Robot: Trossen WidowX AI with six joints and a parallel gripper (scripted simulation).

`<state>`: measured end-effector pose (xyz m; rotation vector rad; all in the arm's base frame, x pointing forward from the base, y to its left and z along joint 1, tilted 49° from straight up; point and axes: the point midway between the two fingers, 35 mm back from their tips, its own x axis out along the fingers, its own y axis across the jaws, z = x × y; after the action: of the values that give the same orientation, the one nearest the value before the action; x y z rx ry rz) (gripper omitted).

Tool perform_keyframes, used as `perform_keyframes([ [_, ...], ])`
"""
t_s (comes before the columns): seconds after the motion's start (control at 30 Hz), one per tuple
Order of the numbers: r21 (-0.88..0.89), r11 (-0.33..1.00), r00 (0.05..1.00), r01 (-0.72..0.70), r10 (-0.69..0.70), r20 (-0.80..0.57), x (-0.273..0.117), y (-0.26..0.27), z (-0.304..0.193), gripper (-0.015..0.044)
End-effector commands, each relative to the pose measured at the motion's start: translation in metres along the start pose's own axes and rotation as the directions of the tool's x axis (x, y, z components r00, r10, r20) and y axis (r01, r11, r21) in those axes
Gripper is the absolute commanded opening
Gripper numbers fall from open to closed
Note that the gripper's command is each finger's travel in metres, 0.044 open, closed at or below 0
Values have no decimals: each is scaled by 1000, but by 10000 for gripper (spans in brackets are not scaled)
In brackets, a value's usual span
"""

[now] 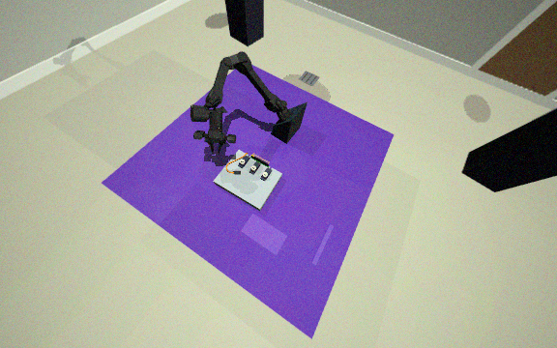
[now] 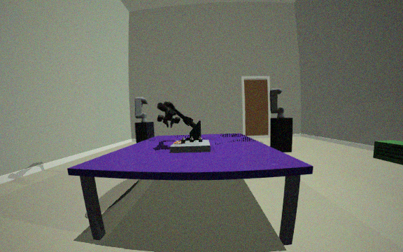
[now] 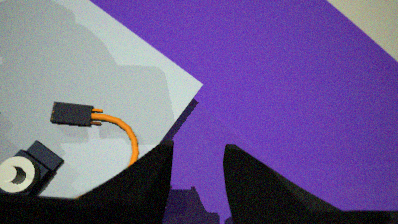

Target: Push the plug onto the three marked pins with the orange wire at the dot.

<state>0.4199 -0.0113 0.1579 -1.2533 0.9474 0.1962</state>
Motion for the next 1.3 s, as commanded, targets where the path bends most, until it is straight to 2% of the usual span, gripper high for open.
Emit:
perform_keyframes([
  [0.0, -135, 990, 997, -46, 38, -61, 11, 7, 2, 115],
  [0.3, -371, 914, 979, -163, 104, -175, 32, 24, 4, 115],
  [0.6, -574, 764, 945, -296, 149, -290, 51, 42, 5, 115],
  [0.93, -735, 517, 894, -440, 173, -413, 69, 61, 6, 115],
  [1.27, -807, 208, 833, -553, 168, -528, 86, 81, 6, 115],
])
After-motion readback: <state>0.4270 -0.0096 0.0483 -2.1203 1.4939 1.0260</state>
